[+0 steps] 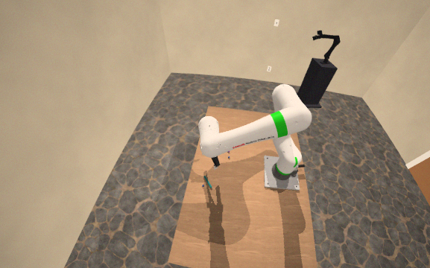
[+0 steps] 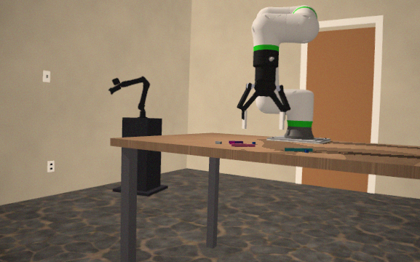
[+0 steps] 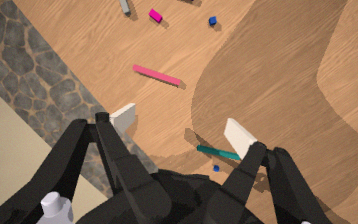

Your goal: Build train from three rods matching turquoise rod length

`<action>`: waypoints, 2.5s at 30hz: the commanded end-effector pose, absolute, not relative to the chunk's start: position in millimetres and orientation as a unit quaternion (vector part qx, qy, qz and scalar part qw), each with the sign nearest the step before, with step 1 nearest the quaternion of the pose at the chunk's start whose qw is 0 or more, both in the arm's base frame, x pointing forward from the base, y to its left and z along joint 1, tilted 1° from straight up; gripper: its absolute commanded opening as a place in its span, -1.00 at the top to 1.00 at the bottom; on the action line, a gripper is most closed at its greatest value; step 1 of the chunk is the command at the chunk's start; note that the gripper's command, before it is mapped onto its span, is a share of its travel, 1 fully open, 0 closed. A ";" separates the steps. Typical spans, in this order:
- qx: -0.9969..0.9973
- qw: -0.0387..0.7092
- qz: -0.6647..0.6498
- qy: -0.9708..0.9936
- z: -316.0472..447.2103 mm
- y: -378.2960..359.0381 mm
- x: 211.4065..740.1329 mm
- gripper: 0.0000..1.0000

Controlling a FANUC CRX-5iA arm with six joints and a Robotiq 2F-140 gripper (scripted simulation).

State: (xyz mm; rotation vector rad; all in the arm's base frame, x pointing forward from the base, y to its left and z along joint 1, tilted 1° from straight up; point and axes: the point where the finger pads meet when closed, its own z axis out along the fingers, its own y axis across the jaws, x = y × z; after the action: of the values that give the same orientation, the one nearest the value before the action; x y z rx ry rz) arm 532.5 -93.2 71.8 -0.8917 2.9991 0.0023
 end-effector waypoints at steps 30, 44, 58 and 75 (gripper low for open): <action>-0.285 0.007 0.001 0.959 72.0 -93.2 532.7 -1.00; -0.292 0.007 0.001 0.957 72.1 -92.6 533.0 -1.00; -0.492 0.006 -0.001 0.870 75.7 -71.5 543.3 -1.00; -0.703 0.006 -0.003 0.711 79.9 -45.1 554.5 -1.00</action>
State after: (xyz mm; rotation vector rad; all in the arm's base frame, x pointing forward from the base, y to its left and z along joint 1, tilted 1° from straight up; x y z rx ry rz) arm 551.7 -51.4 78.7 -2.0467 2.3716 -0.0192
